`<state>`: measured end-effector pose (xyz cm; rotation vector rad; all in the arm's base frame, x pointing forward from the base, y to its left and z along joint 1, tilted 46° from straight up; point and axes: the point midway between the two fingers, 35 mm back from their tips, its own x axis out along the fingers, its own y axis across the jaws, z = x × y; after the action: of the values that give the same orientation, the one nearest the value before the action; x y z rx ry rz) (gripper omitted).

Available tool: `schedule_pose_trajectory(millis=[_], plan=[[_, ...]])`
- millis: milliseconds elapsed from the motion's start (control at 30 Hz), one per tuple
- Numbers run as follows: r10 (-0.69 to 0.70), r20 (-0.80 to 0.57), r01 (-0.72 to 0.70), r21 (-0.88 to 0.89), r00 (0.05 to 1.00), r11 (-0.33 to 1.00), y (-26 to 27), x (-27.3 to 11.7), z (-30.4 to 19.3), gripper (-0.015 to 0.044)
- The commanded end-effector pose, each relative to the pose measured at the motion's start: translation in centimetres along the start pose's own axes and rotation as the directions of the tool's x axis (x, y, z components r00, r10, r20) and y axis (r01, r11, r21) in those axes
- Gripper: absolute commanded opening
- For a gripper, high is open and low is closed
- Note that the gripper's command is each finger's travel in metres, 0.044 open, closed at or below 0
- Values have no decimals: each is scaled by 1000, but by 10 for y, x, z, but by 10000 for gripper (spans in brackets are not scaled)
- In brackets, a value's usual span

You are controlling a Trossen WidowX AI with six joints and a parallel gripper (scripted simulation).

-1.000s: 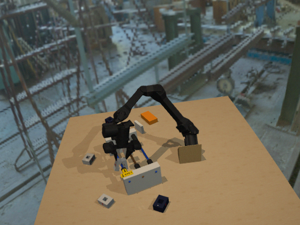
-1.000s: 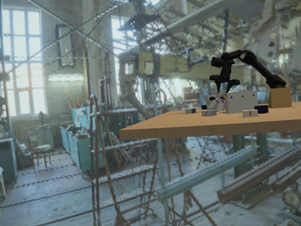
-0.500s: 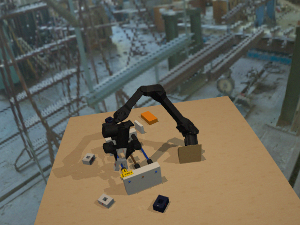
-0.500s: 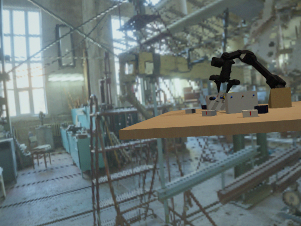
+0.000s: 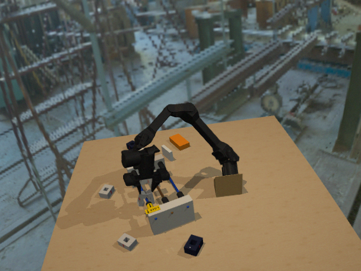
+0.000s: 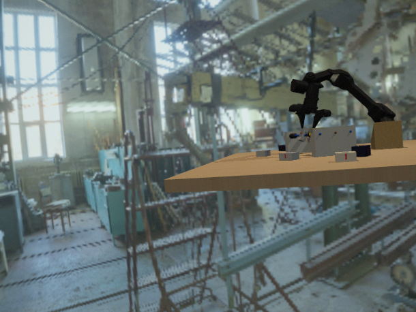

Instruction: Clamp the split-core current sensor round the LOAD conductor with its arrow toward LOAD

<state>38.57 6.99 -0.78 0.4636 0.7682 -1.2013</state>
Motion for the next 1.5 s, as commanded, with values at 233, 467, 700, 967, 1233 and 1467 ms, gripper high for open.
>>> schedule_pose_trajectory(millis=[233,467,700,967,1233,1467], plan=[[-91,-6,91,6,996,996,9,1,0,0],[-159,-4,159,5,987,987,12,2,0,0],[-170,2,170,-3,985,985,10,3,0,105],[-170,2,170,-3,985,985,10,3,0,315],[-170,2,170,-3,985,985,10,3,0,440],[-175,2,175,2,985,985,7,22,-2,440]])
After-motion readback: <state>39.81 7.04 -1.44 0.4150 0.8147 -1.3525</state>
